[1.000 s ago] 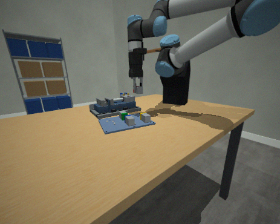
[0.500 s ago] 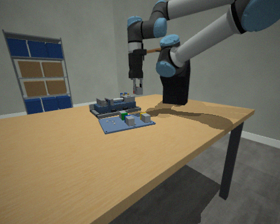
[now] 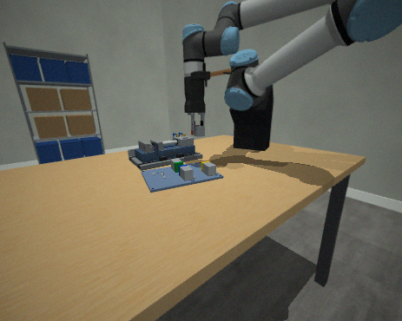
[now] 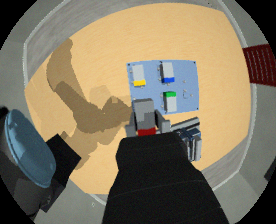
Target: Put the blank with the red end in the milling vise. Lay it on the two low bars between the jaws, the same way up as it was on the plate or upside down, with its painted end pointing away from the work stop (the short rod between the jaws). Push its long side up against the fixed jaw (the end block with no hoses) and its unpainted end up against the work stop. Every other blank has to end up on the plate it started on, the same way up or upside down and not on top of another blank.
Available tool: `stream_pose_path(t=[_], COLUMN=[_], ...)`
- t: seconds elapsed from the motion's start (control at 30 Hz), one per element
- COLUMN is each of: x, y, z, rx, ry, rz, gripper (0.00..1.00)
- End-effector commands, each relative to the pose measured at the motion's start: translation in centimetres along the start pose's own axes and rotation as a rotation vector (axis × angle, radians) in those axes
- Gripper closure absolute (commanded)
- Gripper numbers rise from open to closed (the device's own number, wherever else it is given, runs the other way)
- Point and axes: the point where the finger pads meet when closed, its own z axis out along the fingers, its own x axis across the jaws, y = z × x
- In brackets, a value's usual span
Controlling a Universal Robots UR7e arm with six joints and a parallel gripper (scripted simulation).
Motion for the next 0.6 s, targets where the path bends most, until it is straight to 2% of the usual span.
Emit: stream_pose_path(t=[0.0,0.57], x=[-0.09,-0.09], y=[-0.01,-0.02], z=[0.11,0.24], rx=[0.001,0.001], ry=[-0.002,-0.002], rz=[0.001,0.001], gripper=[1.00,1.00])
